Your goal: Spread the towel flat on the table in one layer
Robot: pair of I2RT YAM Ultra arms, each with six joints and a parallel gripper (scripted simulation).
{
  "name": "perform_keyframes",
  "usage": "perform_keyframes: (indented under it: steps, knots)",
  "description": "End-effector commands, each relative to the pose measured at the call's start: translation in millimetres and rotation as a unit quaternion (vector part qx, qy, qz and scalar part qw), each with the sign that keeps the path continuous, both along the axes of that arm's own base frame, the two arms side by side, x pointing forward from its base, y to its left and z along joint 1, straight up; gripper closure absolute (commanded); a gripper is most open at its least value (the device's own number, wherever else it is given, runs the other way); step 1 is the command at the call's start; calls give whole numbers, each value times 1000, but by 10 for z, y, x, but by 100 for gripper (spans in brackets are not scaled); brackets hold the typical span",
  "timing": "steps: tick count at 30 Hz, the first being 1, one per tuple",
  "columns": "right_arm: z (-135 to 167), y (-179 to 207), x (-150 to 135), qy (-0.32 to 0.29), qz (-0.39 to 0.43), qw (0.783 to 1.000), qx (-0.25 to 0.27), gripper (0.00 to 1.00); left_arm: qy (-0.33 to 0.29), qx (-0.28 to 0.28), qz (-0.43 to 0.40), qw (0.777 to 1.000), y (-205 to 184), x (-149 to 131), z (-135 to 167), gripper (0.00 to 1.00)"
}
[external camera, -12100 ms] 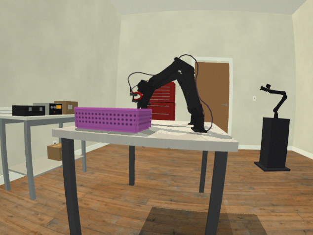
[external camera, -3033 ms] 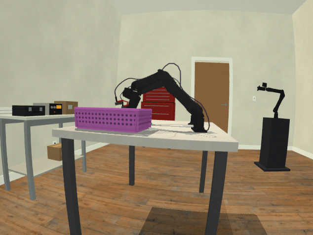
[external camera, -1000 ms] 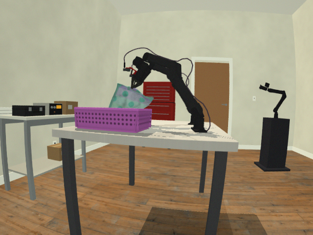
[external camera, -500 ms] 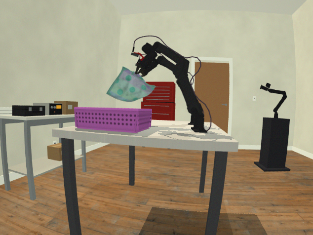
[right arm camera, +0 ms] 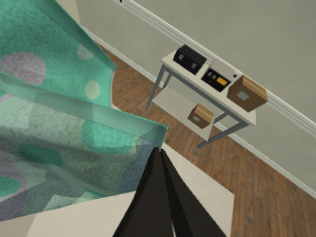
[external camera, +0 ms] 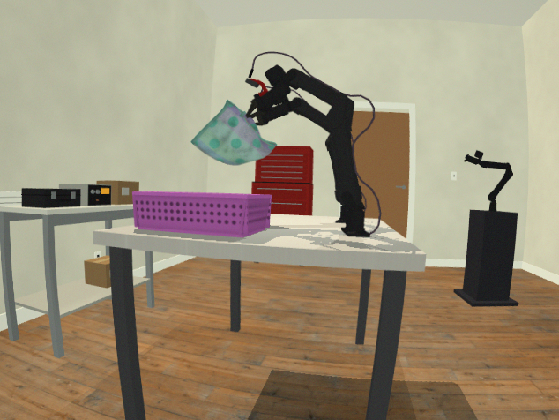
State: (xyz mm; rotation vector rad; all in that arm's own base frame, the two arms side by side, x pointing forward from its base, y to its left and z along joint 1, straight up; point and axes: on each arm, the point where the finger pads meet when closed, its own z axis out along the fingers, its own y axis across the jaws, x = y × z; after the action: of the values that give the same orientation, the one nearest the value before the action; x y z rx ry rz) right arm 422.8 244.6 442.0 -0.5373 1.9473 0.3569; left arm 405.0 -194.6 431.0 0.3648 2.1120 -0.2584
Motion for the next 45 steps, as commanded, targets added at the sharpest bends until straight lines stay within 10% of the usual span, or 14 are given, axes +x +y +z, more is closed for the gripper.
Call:
perform_keyframes:
  steps: [1,38,45]
  knots:
    - [374,34,86,-58,-13,998,31,100,-90,-25,-16,996,36,42,466,100]
    - [633,-11,0,-74,-11,996,38,100,-116,-24,-36,992,45,-3,772,100]
    - [667,54,388,-106,-28,992,58,100,-147,-33,-16,988,46,412,773,100]
